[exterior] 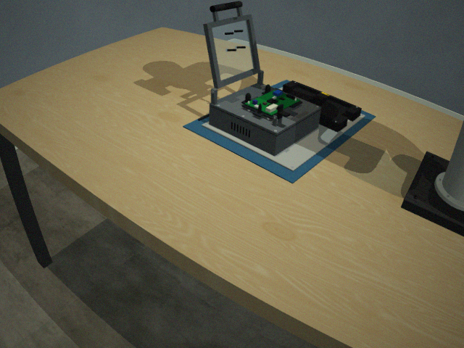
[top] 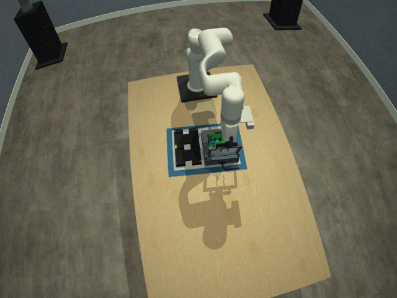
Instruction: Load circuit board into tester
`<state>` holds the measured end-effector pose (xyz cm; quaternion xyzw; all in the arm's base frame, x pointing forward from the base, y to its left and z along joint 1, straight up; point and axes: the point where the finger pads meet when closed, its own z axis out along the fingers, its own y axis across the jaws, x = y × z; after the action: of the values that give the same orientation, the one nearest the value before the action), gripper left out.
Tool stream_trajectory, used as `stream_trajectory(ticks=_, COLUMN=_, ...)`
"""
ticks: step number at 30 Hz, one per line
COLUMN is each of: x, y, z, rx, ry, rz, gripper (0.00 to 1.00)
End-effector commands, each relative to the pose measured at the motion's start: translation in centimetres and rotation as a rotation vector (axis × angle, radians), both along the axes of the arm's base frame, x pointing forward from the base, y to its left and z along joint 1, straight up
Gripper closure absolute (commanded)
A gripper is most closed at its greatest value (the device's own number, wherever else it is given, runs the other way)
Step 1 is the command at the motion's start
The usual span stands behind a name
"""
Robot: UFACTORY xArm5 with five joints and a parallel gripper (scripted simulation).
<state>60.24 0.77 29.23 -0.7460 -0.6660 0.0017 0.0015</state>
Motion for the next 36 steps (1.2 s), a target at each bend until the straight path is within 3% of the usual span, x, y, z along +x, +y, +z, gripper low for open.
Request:
stream_trajectory(ticks=1, x=0.1, y=0.0, z=0.2, rx=0.0, ry=-0.005, rz=0.0, gripper=0.48)
stream_trajectory(ticks=16, x=0.1, y=0.0, z=-0.1, rx=0.0, ry=-0.005, rz=0.0, gripper=0.48)
stream_trajectory(ticks=36, x=0.1, y=0.0, z=-2.7, rx=0.0, ry=-0.005, rz=0.0, gripper=0.48)
